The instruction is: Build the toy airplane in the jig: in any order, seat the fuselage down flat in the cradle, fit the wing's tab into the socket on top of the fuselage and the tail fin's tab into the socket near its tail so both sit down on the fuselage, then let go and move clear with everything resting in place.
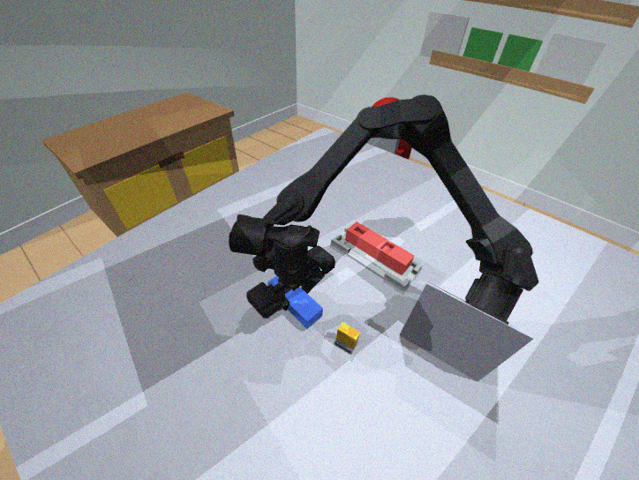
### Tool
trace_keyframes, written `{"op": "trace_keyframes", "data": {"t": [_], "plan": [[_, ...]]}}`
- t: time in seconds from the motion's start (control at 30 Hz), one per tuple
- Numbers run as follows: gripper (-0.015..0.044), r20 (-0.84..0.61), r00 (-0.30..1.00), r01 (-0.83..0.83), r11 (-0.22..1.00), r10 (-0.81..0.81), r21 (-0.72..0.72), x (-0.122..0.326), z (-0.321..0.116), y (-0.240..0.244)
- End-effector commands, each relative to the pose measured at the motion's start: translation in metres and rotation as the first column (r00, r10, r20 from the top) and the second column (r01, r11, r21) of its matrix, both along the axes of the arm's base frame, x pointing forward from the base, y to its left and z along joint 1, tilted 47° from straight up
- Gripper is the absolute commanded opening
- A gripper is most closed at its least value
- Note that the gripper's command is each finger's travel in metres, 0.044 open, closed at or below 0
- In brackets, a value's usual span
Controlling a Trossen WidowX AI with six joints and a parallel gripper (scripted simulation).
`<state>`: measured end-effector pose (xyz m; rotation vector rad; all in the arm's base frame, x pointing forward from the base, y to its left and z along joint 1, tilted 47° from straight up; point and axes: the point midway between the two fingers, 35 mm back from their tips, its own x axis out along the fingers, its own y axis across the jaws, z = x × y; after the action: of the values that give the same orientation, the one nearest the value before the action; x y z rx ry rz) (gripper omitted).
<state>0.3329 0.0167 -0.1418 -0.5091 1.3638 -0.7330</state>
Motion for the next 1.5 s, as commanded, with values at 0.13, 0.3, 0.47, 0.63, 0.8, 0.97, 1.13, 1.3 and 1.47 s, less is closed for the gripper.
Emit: {"op": "trace_keyframes", "data": {"t": [0.13,0.3,0.47,0.63,0.8,0.97,1.13,1.3,1.47], "plan": [[0.0170,-0.002,1.000,-0.006,1.000,0.006,-0.003,0.000,0.000,0.000],[0.0078,-0.002,1.000,-0.006,1.000,0.006,-0.003,0.000,0.001,0.001],[0.0000,-0.008,1.000,-0.008,1.000,0.008,0.000,0.001,0.006,0.008],[0.0000,-0.007,1.000,-0.008,1.000,0.009,0.003,0.002,0.014,0.018],[0.0000,-0.006,1.000,-0.009,1.000,0.009,0.005,0.003,0.024,0.030],[0.0000,-0.006,1.000,-0.009,1.000,0.009,0.006,0.003,0.034,0.042],[0.0000,-0.005,1.000,-0.009,1.000,0.009,0.007,0.003,0.044,0.053],[0.0000,-0.004,1.000,-0.008,1.000,0.008,0.007,0.001,0.055,0.065],[0.0000,-0.004,1.000,-0.008,1.000,0.008,0.006,-0.001,0.067,0.076]]}}
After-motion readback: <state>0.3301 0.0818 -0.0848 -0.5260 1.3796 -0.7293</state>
